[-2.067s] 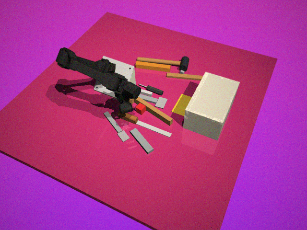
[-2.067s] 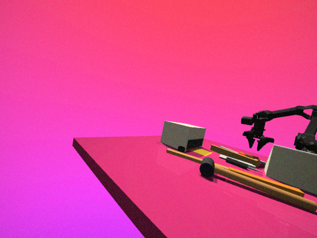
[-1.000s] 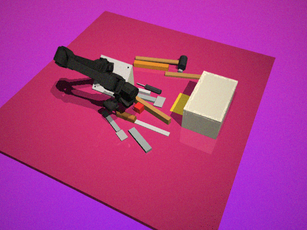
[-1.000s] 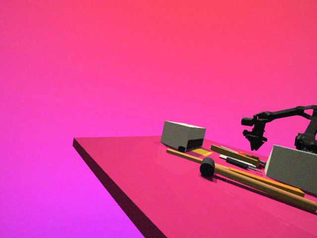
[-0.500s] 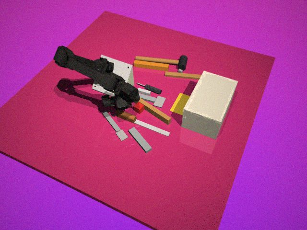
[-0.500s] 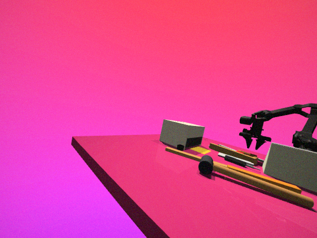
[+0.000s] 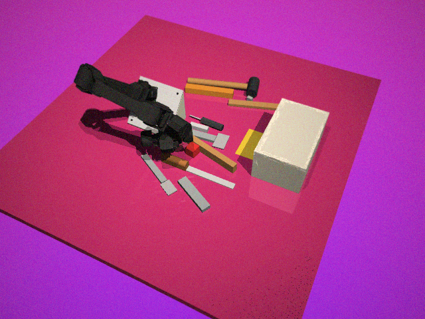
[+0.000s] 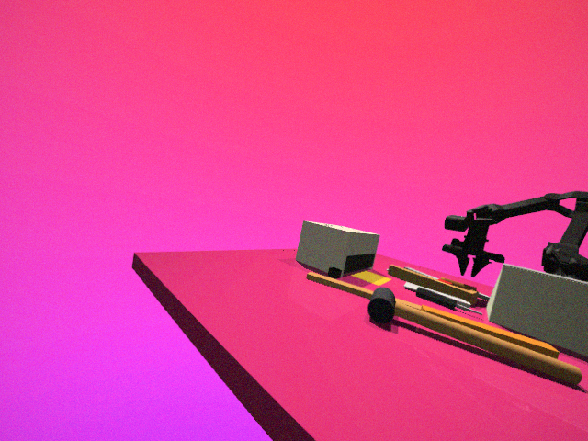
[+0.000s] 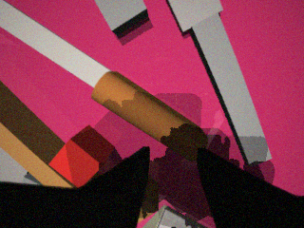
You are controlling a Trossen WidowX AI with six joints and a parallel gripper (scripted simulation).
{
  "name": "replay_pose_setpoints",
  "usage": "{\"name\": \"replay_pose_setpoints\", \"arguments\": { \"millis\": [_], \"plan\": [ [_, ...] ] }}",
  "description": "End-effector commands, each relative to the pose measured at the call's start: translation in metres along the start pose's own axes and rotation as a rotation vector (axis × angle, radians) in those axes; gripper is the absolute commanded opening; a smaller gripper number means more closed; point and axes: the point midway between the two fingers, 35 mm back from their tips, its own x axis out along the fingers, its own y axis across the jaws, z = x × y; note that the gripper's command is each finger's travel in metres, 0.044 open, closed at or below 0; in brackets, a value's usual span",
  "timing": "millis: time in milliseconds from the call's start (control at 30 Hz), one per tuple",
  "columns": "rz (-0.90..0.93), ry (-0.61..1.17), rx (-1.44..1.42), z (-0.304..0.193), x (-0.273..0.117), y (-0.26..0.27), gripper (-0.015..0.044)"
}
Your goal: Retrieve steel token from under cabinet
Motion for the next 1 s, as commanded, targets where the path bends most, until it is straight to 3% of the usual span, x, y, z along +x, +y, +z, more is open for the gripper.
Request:
{"name": "replay_pose_setpoints", "arguments": {
  "millis": [0,200,300,633,900,967],
  "plan": [
    [0.000,0.000,0.000,0.000,0.000,0.000,0.0120],
    [0.014,0.002,-0.006,-0.002,-0.021,0.000,0.0270],
    [0.017,0.003,-0.018,-0.004,-0.026,0.000,0.0270],
    [0.011,0.004,-0.017,-0.003,-0.019,0.001,0.0007],
    [0.011,0.004,-0.017,-0.003,-0.019,0.001,0.0000],
    [0.012,0.004,-0.040,-0.003,-0.019,0.001,0.0053]
  ]
}}
